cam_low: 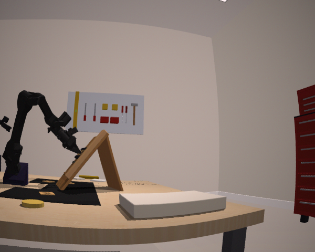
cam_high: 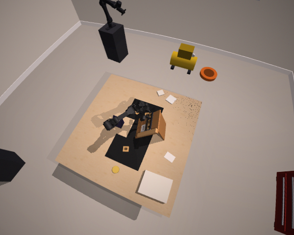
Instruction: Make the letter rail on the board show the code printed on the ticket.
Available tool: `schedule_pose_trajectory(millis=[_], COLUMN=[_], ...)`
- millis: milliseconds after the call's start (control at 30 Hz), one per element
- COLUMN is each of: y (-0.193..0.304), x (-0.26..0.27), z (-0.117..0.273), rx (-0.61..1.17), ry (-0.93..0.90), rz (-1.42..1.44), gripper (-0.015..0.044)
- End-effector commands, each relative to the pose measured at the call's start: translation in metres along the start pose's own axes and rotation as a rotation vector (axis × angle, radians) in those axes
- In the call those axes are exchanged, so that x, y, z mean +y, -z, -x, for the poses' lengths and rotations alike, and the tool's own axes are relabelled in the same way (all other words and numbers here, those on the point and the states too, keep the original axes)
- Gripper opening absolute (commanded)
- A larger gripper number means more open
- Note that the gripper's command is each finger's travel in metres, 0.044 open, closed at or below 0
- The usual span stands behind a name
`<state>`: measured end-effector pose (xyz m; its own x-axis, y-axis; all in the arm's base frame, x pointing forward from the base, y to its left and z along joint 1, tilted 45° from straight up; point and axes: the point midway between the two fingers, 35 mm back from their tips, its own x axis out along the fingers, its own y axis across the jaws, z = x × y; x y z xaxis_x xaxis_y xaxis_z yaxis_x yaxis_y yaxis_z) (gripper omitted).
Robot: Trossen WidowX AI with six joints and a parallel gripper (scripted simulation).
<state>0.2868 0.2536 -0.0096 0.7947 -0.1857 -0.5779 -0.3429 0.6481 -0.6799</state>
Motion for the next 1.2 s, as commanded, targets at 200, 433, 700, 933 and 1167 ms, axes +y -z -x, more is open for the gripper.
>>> schedule_pose_trajectory(millis=[200,433,700,933,1167], y=[0.001,0.002,0.0,0.0,0.0], x=[-0.006,-0.011,-0.011,-0.011,-0.011], z=[-0.001,-0.001,0.0,0.007,0.016], rx=[0.002,0.002,0.0,0.002,0.003], ry=[-0.004,-0.004,0.001,-0.004,-0.005], rz=[0.004,0.004,0.0,0.004,0.004], gripper=[0.0,0.0,0.0158,0.0295,0.0295])
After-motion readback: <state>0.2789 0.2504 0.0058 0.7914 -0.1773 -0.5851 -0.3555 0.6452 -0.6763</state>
